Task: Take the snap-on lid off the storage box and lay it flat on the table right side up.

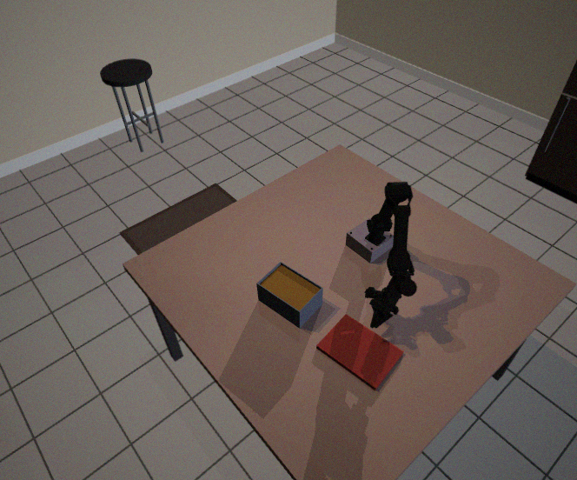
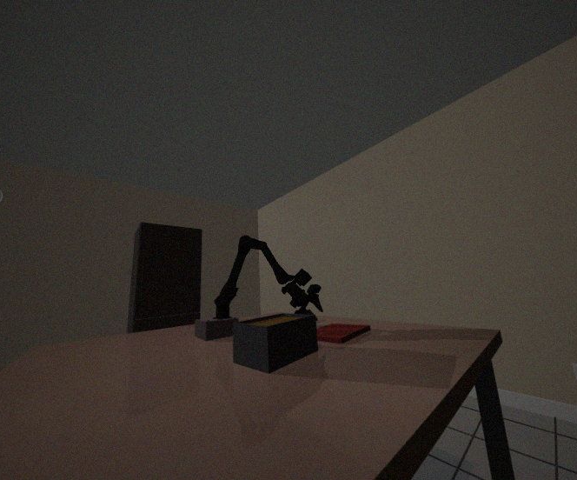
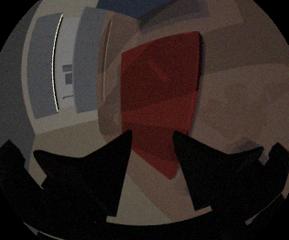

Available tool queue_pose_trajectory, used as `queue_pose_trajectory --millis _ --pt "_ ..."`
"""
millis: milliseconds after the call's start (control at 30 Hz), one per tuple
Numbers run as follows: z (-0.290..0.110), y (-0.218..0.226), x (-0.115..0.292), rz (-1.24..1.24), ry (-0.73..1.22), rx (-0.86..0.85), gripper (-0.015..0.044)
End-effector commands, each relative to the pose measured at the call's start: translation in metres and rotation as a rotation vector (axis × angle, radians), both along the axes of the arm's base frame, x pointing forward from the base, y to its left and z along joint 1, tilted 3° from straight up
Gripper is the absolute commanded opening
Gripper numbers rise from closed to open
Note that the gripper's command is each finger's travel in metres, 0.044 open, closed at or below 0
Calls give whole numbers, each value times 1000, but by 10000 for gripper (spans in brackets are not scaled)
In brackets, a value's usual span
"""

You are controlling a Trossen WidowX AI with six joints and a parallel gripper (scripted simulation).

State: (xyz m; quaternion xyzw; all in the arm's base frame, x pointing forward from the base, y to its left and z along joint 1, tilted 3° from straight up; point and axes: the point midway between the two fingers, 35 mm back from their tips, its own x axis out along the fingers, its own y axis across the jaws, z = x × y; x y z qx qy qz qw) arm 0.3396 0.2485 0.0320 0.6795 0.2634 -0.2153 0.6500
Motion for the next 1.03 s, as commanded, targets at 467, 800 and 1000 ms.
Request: queue_pose_trajectory --millis 467,800,1000 --pt "0 -1 -27 4 6 0 440" --pt "0 -2 -47 4 8 0 440" --pt "-1 -3 -59 4 9 -1 440"
